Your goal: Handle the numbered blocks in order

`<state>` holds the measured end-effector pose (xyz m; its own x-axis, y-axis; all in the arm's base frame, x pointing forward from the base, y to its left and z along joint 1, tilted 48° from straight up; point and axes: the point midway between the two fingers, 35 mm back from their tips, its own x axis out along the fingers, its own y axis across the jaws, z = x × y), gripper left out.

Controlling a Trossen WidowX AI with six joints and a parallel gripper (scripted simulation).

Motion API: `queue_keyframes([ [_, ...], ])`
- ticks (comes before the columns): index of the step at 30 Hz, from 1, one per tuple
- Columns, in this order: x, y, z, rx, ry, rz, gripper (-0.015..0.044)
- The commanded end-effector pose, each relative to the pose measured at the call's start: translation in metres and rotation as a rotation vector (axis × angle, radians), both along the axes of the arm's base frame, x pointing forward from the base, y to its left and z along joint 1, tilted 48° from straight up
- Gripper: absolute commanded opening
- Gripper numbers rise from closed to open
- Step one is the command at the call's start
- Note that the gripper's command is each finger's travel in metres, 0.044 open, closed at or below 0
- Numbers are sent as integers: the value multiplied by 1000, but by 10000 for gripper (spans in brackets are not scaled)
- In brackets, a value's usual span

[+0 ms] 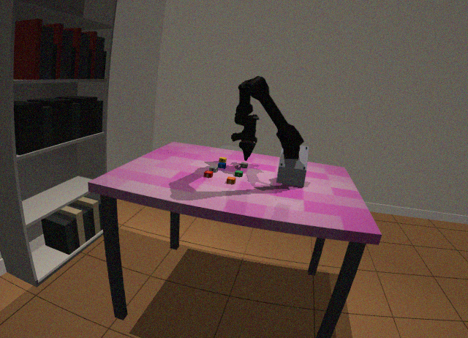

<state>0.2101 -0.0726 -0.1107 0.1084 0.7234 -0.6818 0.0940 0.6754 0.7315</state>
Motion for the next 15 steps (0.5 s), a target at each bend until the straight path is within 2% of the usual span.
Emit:
queue_keyframes([
  [1, 3, 2, -3, -5, -12, -16, 400],
  [15, 6, 18, -19, -4, -12, -16, 400],
])
